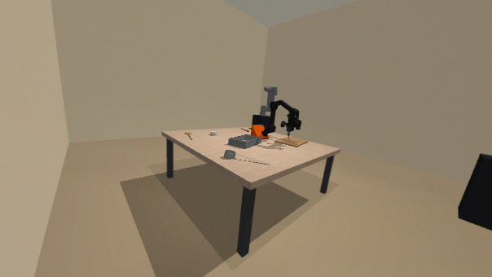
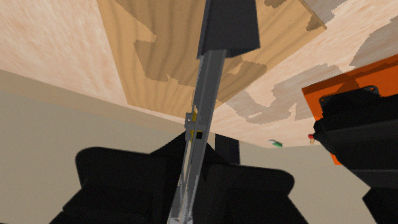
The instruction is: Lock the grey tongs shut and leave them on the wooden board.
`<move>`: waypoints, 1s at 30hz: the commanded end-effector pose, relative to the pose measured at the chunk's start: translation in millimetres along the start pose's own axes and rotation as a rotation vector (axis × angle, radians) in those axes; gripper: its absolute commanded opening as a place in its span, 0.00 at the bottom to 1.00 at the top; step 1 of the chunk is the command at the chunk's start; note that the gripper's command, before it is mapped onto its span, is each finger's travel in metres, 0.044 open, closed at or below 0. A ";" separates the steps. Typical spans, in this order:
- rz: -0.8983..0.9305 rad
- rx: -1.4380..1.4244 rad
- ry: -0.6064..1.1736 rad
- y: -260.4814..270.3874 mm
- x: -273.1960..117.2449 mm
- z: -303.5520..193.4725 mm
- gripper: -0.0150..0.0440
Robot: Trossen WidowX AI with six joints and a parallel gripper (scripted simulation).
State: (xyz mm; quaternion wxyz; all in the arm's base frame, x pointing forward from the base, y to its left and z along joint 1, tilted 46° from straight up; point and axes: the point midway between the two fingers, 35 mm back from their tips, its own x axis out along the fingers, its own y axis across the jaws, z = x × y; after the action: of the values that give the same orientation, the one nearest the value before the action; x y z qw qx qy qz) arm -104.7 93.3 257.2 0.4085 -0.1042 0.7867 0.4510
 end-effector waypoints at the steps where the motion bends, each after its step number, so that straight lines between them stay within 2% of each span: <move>1: -0.066 0.036 -0.009 -5.5 2.9 -0.7 0.00; 30: -0.344 0.118 -0.216 -29.0 15.6 8.8 0.00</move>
State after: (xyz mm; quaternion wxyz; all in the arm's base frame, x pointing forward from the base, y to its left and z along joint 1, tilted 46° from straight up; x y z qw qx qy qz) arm -94.3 86.7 224.6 0.5476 -0.1679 0.7448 0.3424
